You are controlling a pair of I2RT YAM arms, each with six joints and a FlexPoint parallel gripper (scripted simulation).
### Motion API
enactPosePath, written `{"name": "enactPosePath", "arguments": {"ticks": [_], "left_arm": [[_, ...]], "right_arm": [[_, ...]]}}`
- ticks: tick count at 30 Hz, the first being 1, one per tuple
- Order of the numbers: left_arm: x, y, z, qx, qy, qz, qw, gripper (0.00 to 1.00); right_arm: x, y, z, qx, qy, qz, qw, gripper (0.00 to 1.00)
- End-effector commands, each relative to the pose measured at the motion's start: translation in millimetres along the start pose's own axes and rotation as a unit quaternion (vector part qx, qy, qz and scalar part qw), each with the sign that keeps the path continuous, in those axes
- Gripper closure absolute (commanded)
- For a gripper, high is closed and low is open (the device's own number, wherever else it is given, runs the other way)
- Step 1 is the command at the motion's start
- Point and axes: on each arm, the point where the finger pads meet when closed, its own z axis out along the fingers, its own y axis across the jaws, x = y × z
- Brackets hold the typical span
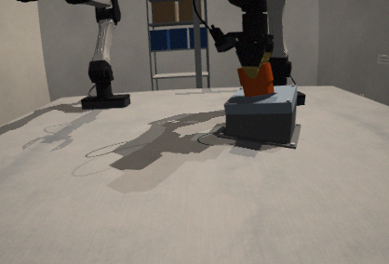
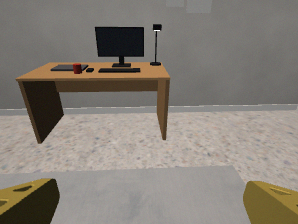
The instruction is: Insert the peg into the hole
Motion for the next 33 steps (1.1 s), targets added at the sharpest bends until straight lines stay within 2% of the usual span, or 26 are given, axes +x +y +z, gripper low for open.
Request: {"name": "enactPosePath", "arguments": {"ticks": [1, 17, 20, 22, 28, 32, 33], "left_arm": [[-0.7, 2.8, -5.1, -0.011, -0.002, -0.001, 1.000, 0.97], [-0.7, 2.8, -5.1, -0.011, -0.002, -0.001, 1.000, 0.97], [-0.6, 5.9, -11.8, -0.024, -0.002, -0.001, 1.000, 0.66], [-0.6, 6.1, -12.1, -0.024, -0.002, -0.001, 1.000, 0.66], [-0.6, 6.5, -13.1, -0.026, -0.002, -0.001, 1.000, 0.66], [-0.6, 6.7, -13.7, -0.027, -0.002, -0.001, 1.000, 0.66], [-0.6, 6.7, -13.7, -0.027, -0.002, -0.001, 1.000, 0.66]], "right_arm": [[-10.8, -0.7, -3.3, 0.002, -0.015, -0.002, 1.000, 0.00], [-10.8, -0.7, -3.3, 0.002, -0.015, -0.002, 1.000, 0.00], [-6.4, 1.0, -3.5, 0.000, -0.006, -0.002, 1.000, 0.00], [-1.8, 6.6, -5.0, -0.008, 0.000, -0.001, 1.000, 0.00], [13.6, 47.4, -12.1, -0.065, 0.027, -0.002, 0.998, 0.00], [30.4, 100.5, -29.2, -0.139, 0.056, -0.010, 0.989, 0.00], [30.4, 100.5, -29.2, -0.139, 0.056, -0.010, 0.989, 0.00]]}}
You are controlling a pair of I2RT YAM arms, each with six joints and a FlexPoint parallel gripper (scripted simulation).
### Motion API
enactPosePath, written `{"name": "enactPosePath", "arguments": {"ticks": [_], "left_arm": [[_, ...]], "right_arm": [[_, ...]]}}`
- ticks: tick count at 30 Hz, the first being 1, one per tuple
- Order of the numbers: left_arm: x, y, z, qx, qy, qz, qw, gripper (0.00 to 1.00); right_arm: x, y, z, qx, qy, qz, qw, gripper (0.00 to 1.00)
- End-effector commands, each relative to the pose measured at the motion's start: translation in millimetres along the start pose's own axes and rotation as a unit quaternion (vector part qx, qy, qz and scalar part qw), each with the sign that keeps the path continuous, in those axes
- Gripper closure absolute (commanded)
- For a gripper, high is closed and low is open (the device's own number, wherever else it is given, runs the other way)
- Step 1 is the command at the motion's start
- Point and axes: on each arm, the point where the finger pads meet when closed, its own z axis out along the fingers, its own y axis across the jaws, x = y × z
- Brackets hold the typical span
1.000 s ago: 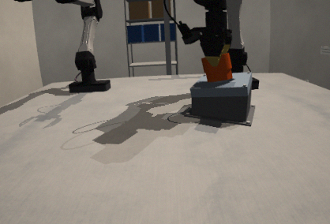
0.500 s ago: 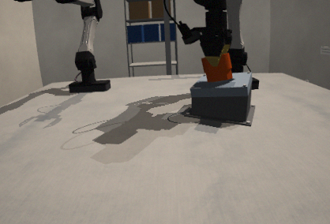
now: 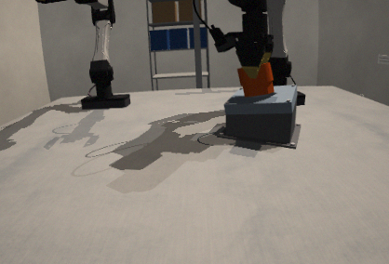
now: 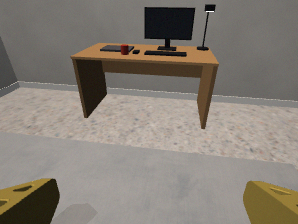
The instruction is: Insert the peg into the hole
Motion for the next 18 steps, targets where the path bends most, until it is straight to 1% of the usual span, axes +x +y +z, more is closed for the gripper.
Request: {"name": "enactPosePath", "arguments": {"ticks": [1, 5, 8, 11, 16, 18], "left_arm": [[-0.6, 6.7, -13.8, -0.027, -0.002, -0.001, 1.000, 0.66], [-0.6, 7.0, -14.4, -0.029, -0.002, -0.001, 1.000, 0.66], [-0.6, 7.2, -14.9, -0.029, -0.002, -0.001, 1.000, 0.66], [-0.6, 7.4, -15.4, -0.030, -0.002, -0.001, 1.000, 0.66], [-0.6, 7.7, -16.2, -0.032, -0.002, -0.001, 0.999, 0.66], [-0.6, 7.7, -16.2, -0.032, -0.002, -0.001, 0.999, 0.66]], "right_arm": [[9.3, 24.0, -8.6, -0.033, 0.018, -0.001, 0.999, 0.00], [25.6, 80.5, -22.6, -0.112, 0.044, -0.014, 0.993, 0.00], [39.9, 128.0, -42.8, -0.183, 0.064, -0.029, 0.981, 0.00], [52.0, 164.4, -65.0, -0.241, 0.079, -0.044, 0.966, 0.00], [69.5, 210.2, -103.8, -0.323, 0.098, -0.068, 0.939, 0.00], [69.5, 210.2, -103.8, -0.323, 0.098, -0.068, 0.939, 0.00]]}}
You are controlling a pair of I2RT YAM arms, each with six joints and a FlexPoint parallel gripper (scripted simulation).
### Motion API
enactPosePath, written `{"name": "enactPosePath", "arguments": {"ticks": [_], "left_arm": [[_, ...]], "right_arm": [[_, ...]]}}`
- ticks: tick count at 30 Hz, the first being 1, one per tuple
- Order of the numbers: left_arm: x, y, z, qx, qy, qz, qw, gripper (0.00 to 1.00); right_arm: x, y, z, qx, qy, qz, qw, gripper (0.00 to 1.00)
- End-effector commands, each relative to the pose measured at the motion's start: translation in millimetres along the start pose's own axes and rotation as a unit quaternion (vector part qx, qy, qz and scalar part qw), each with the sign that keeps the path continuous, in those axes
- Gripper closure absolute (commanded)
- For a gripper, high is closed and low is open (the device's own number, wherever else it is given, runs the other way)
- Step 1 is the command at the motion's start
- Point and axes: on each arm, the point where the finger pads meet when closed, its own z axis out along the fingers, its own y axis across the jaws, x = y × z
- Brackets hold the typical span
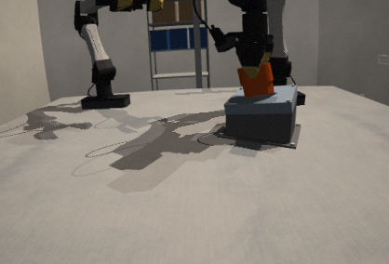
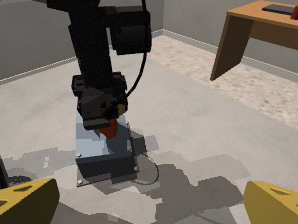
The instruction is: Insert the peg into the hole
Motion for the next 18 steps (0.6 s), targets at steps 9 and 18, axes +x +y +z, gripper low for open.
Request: {"name": "enactPosePath", "arguments": {"ticks": [9, 18], "left_arm": [[-0.6, 7.8, -16.4, -0.032, -0.002, -0.001, 0.999, 0.66], [-0.6, 7.8, -16.4, -0.032, -0.002, -0.001, 0.999, 0.66]], "right_arm": [[18.3, 55.1, -12.5, -0.073, 0.025, -0.019, 0.997, 0.00], [15.8, 55.9, -11.6, -0.073, 0.019, -0.020, 0.997, 0.00]]}}
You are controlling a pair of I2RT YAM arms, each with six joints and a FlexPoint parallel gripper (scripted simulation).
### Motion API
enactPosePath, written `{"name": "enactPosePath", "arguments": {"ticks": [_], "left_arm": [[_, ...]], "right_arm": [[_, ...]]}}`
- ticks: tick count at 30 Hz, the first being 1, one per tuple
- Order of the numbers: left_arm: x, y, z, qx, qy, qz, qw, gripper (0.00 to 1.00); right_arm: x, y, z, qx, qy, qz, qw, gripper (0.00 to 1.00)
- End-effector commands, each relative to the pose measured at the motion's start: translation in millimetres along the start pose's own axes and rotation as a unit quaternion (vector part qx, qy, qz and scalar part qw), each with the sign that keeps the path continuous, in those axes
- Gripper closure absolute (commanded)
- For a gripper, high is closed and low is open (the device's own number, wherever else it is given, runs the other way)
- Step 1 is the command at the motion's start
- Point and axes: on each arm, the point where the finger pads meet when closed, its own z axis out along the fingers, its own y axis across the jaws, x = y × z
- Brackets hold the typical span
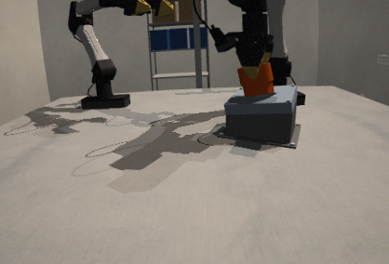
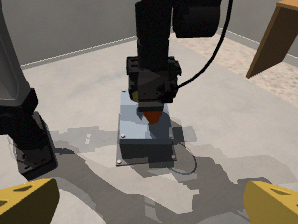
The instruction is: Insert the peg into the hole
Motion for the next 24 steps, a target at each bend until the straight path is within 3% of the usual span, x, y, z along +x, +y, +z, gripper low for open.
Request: {"name": "enactPosePath", "arguments": {"ticks": [1, 3, 4, 7, 13, 16, 20, 24], "left_arm": [[-0.6, 10.7, -21.3, -0.043, -0.002, -0.001, 0.999, 0.77], [-0.6, 12.3, -26.1, -0.052, -0.002, -0.001, 0.999, 0.99], [-0.6, 10.7, -24.1, -0.049, -0.002, -0.001, 0.999, 1.00], [-0.6, 8.8, -28.8, -0.046, -0.002, -0.001, 0.999, 0.67], [-0.7, 6.0, -45.6, -0.030, -0.002, -0.001, 1.000, 0.66], [-3.2, 1.8, -44.8, -0.020, -0.010, 0.004, 1.000, 0.66], [-3.5, -11.7, -36.3, 0.041, -0.046, 0.002, 0.998, 0.66], [5.2, -5.0, -30.3, 0.051, -0.048, -0.012, 0.997, 0.66]], "right_arm": [[-0.6, -1.1, -4.1, 0.005, -0.004, 0.004, 1.000, 0.00], [-0.6, -1.1, -4.1, 0.005, -0.004, 0.004, 1.000, 0.00], [-0.6, -1.1, -4.1, 0.005, -0.004, 0.004, 1.000, 0.00], [-0.6, -1.1, -4.1, 0.005, -0.004, 0.004, 1.000, 0.00], [-0.6, -1.1, -4.1, 0.005, -0.004, 0.004, 1.000, 0.00], [-0.6, -1.1, -4.1, 0.005, -0.004, 0.004, 1.000, 0.00], [-0.6, -1.1, -4.1, 0.005, -0.004, 0.004, 1.000, 0.00], [-0.6, -1.1, -4.1, 0.005, -0.004, 0.004, 1.000, 0.00]]}}
